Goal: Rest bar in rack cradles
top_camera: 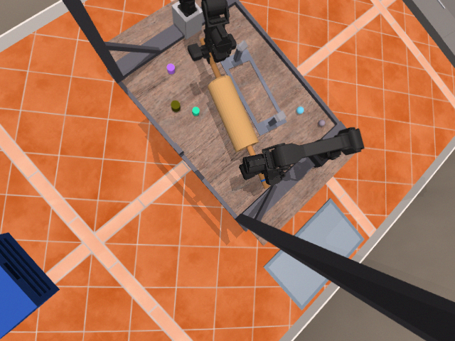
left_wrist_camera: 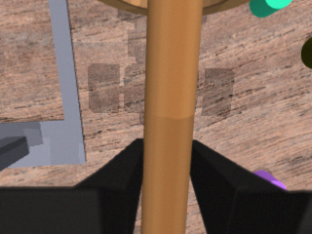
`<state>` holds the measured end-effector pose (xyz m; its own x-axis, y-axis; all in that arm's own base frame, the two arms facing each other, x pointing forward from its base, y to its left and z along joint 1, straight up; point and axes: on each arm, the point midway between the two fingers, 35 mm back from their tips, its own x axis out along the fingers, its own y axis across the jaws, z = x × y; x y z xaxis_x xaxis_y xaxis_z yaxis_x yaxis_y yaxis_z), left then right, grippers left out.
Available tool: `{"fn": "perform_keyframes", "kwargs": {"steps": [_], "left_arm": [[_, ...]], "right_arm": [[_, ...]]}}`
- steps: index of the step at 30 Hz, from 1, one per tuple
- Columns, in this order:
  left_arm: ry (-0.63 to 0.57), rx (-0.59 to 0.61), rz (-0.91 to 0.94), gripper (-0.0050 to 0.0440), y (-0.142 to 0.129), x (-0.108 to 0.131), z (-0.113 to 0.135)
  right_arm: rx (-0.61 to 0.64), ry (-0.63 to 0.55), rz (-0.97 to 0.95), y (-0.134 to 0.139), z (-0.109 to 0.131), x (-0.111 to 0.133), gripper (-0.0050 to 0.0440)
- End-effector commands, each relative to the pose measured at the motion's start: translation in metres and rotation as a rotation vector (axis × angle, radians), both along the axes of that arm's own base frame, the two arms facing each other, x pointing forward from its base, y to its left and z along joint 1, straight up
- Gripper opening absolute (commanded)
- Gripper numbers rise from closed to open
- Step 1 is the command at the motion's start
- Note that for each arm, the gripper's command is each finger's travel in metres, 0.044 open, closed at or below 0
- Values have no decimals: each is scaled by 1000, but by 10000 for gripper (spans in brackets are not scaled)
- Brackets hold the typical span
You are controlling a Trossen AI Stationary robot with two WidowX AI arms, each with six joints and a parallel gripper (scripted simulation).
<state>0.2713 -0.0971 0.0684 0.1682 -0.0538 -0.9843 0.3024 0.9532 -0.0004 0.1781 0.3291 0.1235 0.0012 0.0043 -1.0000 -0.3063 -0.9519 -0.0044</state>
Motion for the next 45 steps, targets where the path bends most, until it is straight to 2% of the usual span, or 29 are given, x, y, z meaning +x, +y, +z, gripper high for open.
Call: {"fn": "perform_keyframes", "kwargs": {"steps": [1, 26, 36, 39, 40, 45], "left_arm": [[-53, -18, 4, 50, -2, 7, 17], [-53, -18, -2, 50, -1, 7, 18], [-39, -16, 3, 50, 13, -1, 17], [-56, -21, 3, 50, 9, 4, 22], [-39, -15, 4, 50, 17, -2, 18], [-43, -15, 11, 50, 30, -5, 24]], "right_arm": [[68, -28, 12, 6, 24, -1, 50], [68, -28, 14, 5, 24, -1, 50], [54, -21, 14, -16, 24, 1, 50], [62, -25, 13, -10, 26, 1, 50], [54, -21, 16, -20, 24, 1, 50], [51, -21, 20, -36, 29, 3, 50]]}}
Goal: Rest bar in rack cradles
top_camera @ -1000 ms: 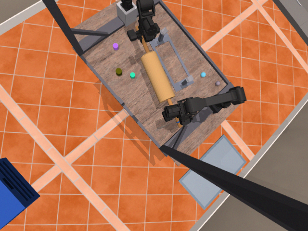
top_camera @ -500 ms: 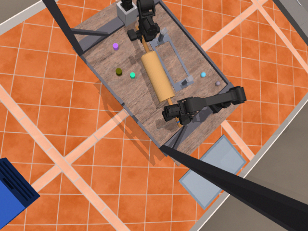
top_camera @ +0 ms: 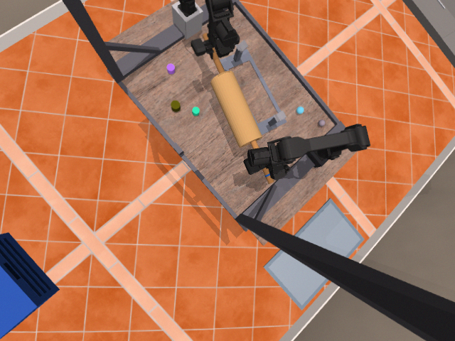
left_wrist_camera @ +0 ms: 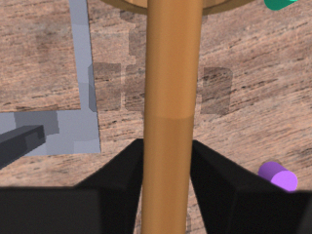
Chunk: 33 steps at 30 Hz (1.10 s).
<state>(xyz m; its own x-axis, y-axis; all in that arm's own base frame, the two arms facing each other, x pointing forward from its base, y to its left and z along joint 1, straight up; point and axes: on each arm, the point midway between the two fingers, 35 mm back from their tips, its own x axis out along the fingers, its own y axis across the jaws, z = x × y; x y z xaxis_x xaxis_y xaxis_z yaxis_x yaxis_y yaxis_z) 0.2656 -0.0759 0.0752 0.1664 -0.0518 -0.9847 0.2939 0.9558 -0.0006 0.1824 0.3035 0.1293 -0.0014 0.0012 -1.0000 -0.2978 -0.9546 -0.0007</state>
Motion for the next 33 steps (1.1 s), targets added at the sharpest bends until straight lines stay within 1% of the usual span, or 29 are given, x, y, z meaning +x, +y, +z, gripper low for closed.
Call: {"fn": "perform_keyframes", "kwargs": {"steps": [1, 8, 9, 11, 12, 13, 25, 26, 28, 29, 33], "left_arm": [[-47, -16, 3, 50, 11, 0, 18], [-52, -14, 13, 50, 35, -5, 27], [-61, -17, 13, 50, 28, 0, 28], [-61, -17, 13, 50, 28, 0, 28], [-52, -14, 13, 50, 38, -5, 28], [-44, -8, 17, 50, 43, -9, 27], [-58, -5, 34, 50, 85, -16, 45], [-58, -6, 35, 50, 78, -14, 43], [-58, -6, 35, 50, 78, -14, 43], [-58, -5, 30, 50, 79, -14, 43], [-60, -1, 34, 50, 83, -15, 45]], "right_arm": [[55, -23, 13, -14, 24, -1, 50], [54, -24, 23, -43, 31, 4, 50], [62, -30, 19, -33, 32, 4, 50], [62, -30, 19, -33, 32, 4, 50], [53, -25, 26, -47, 31, 5, 50], [48, -24, 26, -52, 32, 5, 50], [45, -31, 43, -101, 45, 14, 50], [54, -38, 38, -92, 46, 14, 50], [54, -38, 38, -92, 46, 14, 50], [49, -33, 42, -93, 42, 13, 50], [45, -32, 42, -98, 43, 14, 50]]}}
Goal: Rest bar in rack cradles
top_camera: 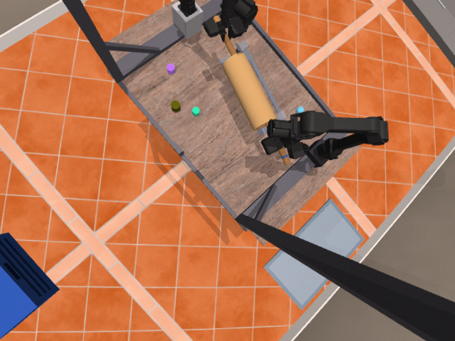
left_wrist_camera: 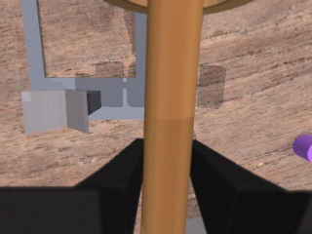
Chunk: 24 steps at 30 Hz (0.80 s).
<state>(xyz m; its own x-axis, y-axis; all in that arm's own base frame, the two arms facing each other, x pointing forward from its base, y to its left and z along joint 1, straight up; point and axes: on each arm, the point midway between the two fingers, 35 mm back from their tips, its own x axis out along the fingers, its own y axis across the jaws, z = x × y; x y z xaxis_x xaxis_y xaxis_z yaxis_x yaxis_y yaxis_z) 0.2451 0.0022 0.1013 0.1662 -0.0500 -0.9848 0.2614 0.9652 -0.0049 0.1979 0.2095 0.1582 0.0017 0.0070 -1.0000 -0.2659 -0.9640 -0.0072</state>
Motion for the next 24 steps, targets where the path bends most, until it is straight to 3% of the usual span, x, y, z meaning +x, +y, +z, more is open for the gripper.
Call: {"fn": "perform_keyframes", "kwargs": {"steps": [1, 9, 12, 24], "left_arm": [[-63, 4, 1, 50, 6, 6, 19], [-65, 8, 7, 50, 19, 3, 24], [-64, 7, 8, 50, 16, 3, 23], [-67, 16, 23, 50, 56, -6, 37]], "right_arm": [[38, -26, 10, -6, 14, -2, 50], [37, -28, 16, -22, 19, 1, 50], [49, -41, 13, -15, 22, 2, 50], [31, -30, 31, -65, 29, 7, 50]]}}
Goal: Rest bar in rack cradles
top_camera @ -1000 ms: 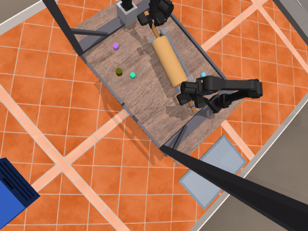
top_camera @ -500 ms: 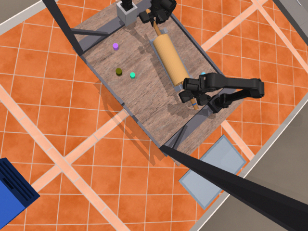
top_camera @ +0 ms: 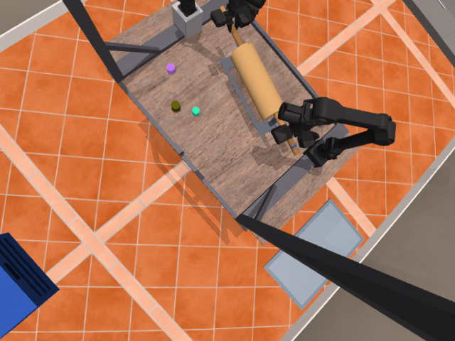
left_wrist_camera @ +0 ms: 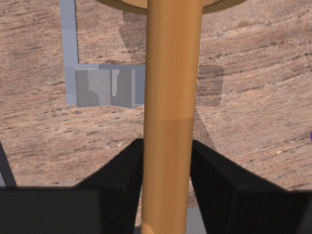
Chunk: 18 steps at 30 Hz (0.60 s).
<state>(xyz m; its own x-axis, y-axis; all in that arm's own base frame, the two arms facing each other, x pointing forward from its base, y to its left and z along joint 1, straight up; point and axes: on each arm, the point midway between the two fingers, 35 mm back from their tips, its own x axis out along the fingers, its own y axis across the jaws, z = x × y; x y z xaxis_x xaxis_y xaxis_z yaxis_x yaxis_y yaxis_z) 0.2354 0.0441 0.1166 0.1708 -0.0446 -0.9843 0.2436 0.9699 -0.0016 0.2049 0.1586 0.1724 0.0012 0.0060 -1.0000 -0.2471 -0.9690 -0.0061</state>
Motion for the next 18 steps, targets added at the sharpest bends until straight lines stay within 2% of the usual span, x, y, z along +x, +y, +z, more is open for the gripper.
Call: {"fn": "perform_keyframes", "kwargs": {"steps": [1, 5, 7, 18], "left_arm": [[-63, 15, 6, 50, 18, 2, 23], [-62, 14, 8, 50, 15, 3, 22], [-61, 19, 8, 50, 24, 1, 25], [-42, 16, 22, 50, 56, -6, 31]], "right_arm": [[32, -31, 13, -18, 16, 1, 50], [41, -43, 9, -13, 19, 3, 50], [26, -24, 15, -26, 15, 2, 50], [27, -44, 28, -63, 30, 10, 50]]}}
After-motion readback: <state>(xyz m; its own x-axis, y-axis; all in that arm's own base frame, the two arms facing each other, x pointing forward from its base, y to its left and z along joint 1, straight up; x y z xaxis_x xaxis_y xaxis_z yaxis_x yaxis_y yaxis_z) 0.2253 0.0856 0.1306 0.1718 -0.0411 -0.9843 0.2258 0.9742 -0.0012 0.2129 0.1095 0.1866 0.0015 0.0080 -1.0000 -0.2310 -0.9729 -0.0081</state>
